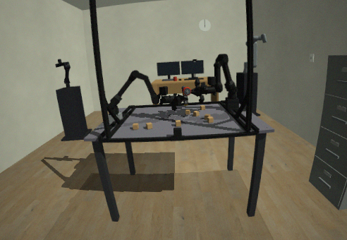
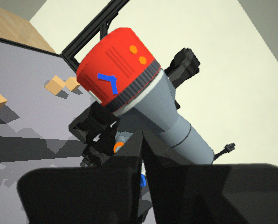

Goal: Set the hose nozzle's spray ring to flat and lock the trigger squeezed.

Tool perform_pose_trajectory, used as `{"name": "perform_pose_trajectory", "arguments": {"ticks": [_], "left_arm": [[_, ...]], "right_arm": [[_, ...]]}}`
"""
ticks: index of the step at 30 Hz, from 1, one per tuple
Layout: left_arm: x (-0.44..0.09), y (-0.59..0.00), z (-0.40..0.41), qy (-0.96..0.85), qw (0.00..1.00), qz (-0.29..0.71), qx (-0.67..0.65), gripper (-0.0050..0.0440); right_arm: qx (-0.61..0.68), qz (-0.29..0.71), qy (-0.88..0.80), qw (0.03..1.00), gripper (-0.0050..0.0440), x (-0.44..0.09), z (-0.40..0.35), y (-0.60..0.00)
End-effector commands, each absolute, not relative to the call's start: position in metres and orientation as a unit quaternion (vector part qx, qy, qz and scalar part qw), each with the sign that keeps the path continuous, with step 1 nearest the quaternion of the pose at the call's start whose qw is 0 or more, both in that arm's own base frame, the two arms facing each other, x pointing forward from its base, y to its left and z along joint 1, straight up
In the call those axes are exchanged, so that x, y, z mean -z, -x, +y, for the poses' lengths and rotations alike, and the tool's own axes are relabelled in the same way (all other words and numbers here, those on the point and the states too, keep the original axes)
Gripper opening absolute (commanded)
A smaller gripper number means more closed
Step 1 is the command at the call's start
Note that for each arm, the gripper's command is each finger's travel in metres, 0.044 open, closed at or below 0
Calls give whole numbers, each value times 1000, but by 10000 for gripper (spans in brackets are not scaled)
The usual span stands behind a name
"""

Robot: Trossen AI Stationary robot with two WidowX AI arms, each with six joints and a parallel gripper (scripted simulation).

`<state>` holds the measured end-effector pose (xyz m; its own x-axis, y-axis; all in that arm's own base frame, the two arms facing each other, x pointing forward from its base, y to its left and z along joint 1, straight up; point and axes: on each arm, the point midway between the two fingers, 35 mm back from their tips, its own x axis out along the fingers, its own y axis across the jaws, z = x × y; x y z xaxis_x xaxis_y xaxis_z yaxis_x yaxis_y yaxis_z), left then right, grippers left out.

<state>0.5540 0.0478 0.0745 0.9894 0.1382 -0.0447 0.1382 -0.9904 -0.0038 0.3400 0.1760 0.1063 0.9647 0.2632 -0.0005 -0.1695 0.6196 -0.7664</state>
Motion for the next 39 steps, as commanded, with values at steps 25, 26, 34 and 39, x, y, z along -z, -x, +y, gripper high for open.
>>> {"name": "perform_pose_trajectory", "arguments": {"ticks": [25, 26, 34, 39], "left_arm": [[-80, -555, 47, 998, 0, -67, -13, 0], [-80, -555, 47, 998, 0, -67, -13, 0], [-80, -555, 47, 998, 0, -67, -13, 0], [-80, -555, 47, 998, 0, -67, -13, 0]], "right_arm": [[-131, 19, 11, 991, 0, -94, 159, -343], [-131, 19, 11, 991, 0, -94, 159, -343], [-131, 19, 11, 991, 0, -94, 159, -343], [-131, 19, 11, 991, 0, -94, 159, -343]]}}
